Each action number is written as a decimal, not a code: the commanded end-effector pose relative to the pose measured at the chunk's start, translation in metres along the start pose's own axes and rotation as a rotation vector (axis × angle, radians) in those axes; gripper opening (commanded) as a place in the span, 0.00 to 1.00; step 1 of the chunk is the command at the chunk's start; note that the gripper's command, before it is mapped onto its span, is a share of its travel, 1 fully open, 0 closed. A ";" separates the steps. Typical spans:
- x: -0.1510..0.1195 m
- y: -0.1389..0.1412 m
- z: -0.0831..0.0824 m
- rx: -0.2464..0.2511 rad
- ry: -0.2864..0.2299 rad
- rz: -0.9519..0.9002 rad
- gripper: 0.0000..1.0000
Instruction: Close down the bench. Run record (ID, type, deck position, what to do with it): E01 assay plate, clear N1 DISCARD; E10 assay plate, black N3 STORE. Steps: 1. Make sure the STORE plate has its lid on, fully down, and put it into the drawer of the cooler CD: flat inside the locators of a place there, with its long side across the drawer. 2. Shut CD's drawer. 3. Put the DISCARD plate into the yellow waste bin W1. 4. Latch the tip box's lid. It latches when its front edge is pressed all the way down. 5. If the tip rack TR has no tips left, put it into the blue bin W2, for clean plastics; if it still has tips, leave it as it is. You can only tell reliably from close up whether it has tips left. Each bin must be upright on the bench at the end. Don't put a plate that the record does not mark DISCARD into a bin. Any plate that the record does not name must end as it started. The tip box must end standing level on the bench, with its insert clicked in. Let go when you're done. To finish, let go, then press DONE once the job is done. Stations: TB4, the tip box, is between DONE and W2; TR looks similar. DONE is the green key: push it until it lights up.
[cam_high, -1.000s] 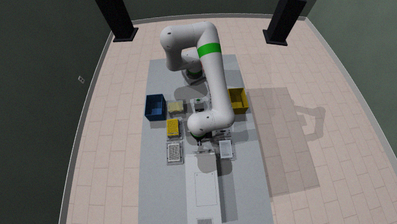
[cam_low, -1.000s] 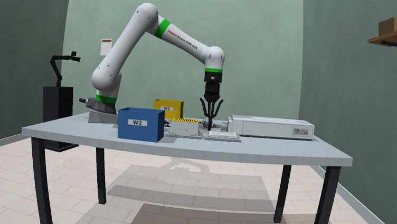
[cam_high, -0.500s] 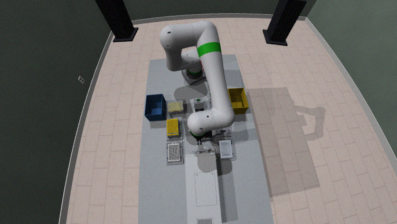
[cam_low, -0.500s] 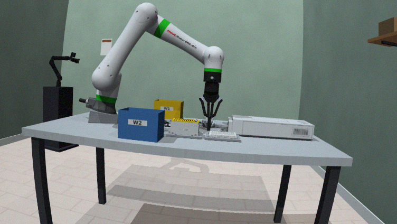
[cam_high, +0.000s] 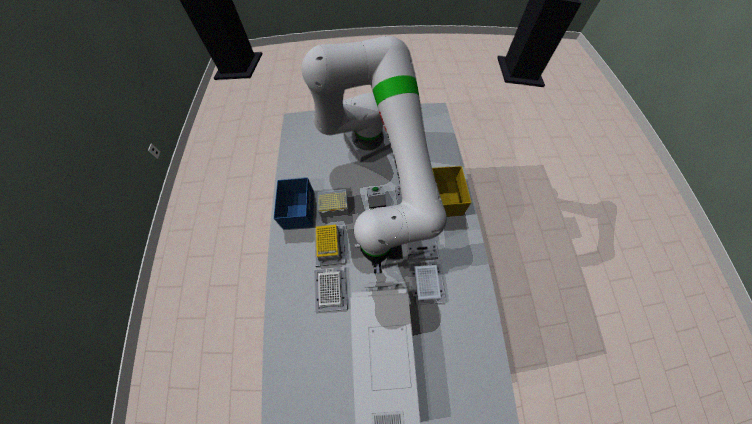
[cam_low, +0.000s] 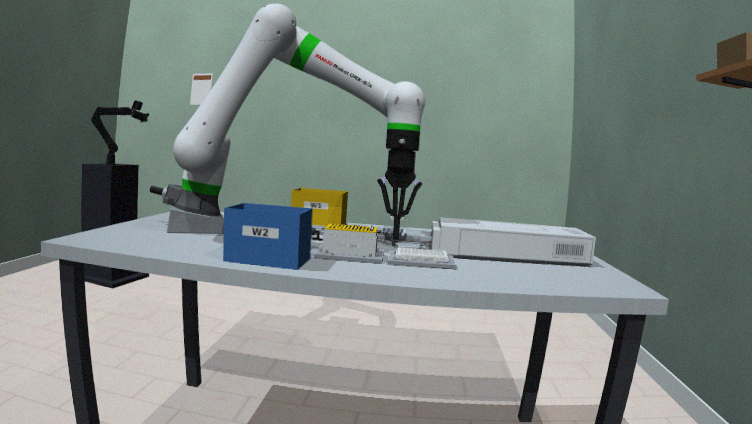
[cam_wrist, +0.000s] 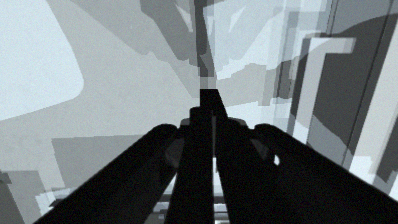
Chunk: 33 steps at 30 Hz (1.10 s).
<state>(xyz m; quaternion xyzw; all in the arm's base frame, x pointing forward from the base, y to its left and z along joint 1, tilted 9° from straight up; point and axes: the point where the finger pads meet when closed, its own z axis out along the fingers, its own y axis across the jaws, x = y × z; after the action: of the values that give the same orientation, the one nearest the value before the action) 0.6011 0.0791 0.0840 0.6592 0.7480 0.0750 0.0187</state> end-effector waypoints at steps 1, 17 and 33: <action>0.000 0.001 -0.005 -0.002 0.000 0.000 0.10; 0.000 0.001 -0.024 -0.002 0.000 0.000 0.10; 0.000 0.001 -0.042 -0.002 0.000 0.000 0.10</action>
<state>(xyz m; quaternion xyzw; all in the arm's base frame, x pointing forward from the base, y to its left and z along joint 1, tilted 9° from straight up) 0.5961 0.0757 0.1223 0.6592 0.7480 0.0750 0.0187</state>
